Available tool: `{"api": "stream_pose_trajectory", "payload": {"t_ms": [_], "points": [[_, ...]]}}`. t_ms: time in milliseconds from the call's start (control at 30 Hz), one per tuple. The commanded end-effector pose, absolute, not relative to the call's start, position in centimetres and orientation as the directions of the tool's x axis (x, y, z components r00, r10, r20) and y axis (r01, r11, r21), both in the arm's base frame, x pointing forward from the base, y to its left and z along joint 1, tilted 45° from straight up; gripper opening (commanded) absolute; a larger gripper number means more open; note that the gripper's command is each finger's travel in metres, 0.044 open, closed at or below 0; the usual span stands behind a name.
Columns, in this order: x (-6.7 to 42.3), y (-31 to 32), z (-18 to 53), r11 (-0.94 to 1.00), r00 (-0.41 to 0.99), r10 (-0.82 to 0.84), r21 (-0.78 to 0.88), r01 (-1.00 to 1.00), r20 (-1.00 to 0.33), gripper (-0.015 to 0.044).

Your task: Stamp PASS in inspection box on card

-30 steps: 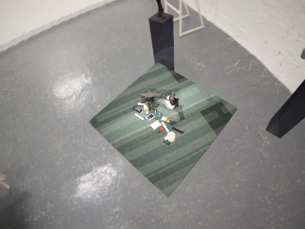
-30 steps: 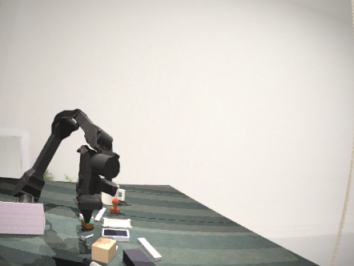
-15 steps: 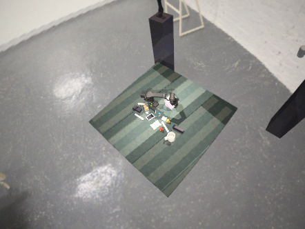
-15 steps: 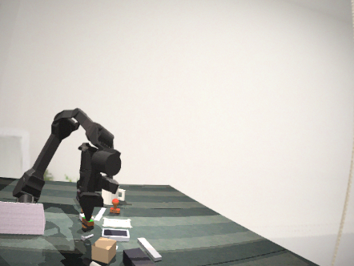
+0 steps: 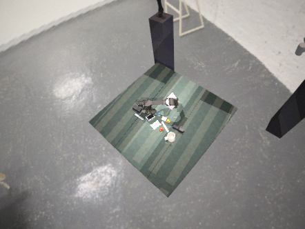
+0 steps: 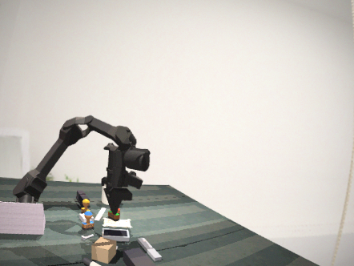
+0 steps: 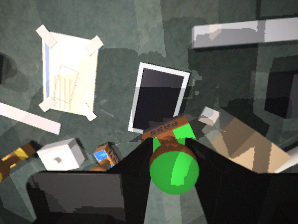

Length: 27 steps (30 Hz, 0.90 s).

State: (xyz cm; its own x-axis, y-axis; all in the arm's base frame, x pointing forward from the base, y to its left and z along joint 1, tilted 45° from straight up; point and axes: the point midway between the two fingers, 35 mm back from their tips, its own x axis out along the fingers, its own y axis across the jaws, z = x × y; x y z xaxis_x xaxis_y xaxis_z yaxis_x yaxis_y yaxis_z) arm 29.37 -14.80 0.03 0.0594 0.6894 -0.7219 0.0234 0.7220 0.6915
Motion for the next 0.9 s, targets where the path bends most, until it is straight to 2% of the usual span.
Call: {"api": "stream_pose_trajectory", "payload": {"t_ms": [0, 867], "points": [[30.5, -14.3, 0.6, 0.717, 0.062, 0.694, 0.696, 0.031, -0.717, 0.0000], [30.7, -13.2, -0.5, 0.717, 0.062, 0.694, 0.697, 0.029, -0.717, 0.0000]]}}
